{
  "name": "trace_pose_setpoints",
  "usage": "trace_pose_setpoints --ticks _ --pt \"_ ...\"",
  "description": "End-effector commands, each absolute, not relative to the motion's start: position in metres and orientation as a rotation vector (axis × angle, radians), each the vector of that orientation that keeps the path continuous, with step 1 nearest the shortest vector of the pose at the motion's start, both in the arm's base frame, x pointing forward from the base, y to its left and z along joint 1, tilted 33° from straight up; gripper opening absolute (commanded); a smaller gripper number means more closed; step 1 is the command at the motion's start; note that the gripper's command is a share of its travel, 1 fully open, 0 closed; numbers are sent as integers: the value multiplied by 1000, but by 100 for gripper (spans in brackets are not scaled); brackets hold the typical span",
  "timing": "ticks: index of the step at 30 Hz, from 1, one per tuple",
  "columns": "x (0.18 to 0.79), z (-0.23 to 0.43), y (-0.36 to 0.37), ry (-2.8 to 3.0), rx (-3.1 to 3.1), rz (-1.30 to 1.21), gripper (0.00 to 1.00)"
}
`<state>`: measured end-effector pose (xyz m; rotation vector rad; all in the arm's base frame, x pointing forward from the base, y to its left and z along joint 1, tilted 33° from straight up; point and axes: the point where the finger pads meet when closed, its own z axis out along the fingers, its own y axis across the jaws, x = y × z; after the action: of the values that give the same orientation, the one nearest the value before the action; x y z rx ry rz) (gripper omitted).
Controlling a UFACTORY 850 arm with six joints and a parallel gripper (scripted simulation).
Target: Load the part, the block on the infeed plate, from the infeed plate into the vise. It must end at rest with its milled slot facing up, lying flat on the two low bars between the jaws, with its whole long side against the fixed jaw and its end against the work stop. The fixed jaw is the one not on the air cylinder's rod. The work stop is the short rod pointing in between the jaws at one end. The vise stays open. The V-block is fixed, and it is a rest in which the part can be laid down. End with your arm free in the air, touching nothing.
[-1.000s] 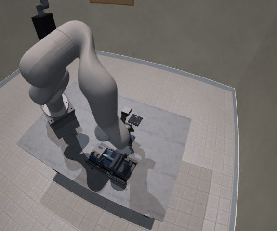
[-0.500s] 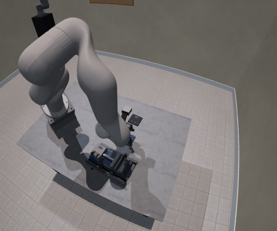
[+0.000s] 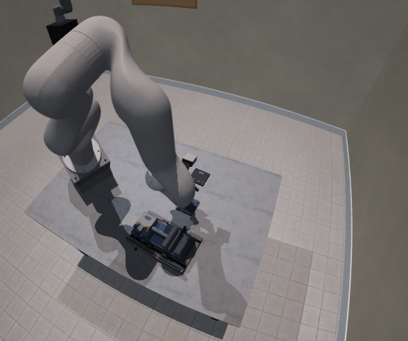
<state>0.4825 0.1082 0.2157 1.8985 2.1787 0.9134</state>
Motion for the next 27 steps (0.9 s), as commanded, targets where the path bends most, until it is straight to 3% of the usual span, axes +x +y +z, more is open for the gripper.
trace_pose_setpoints --ticks 1,27 --pt "484 216 109 2132 1895 839 0" --pt "484 217 111 2039 1891 672 0"
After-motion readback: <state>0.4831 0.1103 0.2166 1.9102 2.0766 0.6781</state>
